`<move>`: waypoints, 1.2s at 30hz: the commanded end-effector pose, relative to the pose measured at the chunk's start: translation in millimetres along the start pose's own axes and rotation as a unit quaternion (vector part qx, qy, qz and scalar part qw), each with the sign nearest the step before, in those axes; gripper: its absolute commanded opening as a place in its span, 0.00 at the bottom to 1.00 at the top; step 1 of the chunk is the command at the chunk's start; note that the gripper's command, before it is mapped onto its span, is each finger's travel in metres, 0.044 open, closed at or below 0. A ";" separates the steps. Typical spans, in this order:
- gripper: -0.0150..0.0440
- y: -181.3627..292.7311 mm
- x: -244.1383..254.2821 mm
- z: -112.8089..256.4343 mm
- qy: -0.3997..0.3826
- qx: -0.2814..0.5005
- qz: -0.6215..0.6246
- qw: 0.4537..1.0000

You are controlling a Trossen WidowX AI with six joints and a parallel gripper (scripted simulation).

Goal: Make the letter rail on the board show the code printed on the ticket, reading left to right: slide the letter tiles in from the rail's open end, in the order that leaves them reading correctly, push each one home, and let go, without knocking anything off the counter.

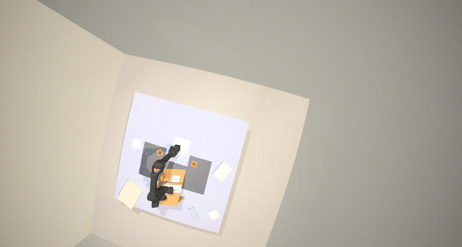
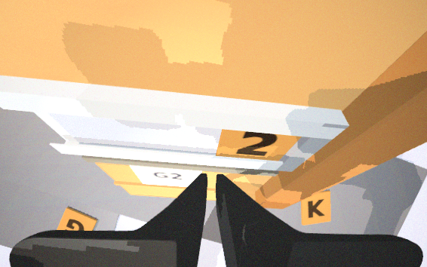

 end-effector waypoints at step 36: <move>1.00 164.7 -25.4 95.1 0.108 -0.306 0.670 0.668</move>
Point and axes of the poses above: the point midway between the two fingers, 35 mm back from their tips, its own z axis back along the fingers, its own x axis across the jaws, y = z × x, the point moved 8 cm from there along z, back along the fingers, and after that the axes turned 3 degrees about -z, right-handed, at the moved point
